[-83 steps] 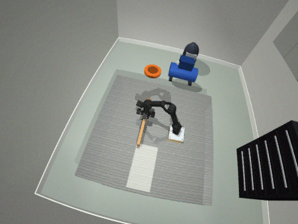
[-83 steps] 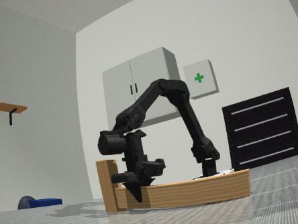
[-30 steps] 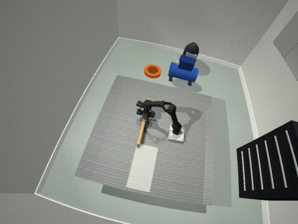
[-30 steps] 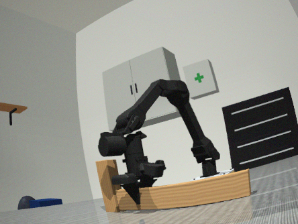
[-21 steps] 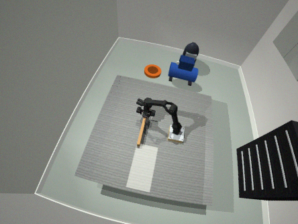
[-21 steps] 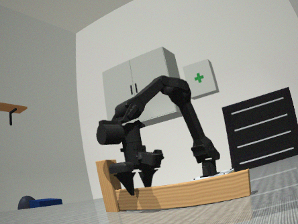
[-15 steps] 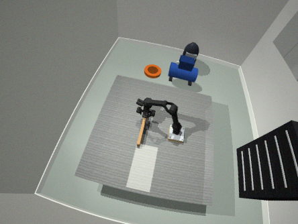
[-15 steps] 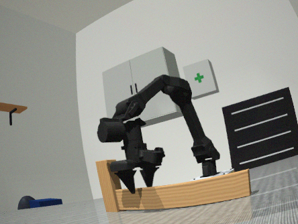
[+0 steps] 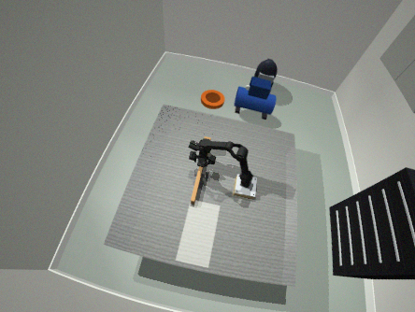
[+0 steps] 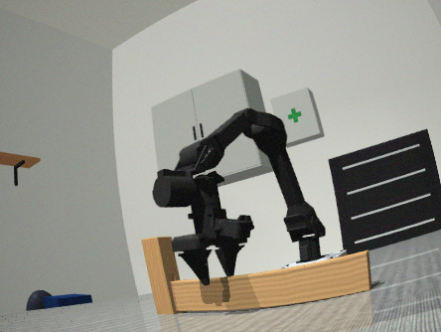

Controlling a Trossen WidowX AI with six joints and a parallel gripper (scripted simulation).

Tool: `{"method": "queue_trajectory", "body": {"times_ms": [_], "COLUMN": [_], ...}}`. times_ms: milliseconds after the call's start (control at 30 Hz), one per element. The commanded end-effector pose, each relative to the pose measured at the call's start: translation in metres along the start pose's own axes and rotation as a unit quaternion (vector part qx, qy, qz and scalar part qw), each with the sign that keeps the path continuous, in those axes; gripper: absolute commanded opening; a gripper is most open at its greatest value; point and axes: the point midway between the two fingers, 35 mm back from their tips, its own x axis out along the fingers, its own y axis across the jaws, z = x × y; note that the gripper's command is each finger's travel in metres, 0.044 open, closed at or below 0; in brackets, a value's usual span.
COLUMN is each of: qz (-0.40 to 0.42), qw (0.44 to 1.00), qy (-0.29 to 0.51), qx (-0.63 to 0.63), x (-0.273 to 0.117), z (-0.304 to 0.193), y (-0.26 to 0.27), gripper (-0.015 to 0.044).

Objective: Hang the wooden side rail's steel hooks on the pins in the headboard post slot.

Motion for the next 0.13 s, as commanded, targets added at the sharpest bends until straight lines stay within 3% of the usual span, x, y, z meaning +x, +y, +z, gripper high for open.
{"method": "queue_trajectory", "body": {"times_ms": [0,100], "qz": [0.000,0.000], "qw": [1.000,1.000], "qy": [0.000,0.000], "qx": [-0.001,-0.001], "x": [0.0003,0.0003], "z": [0.0001,0.0001], "y": [-0.0002,-0.0002], "gripper": [0.0440,0.0440]}}
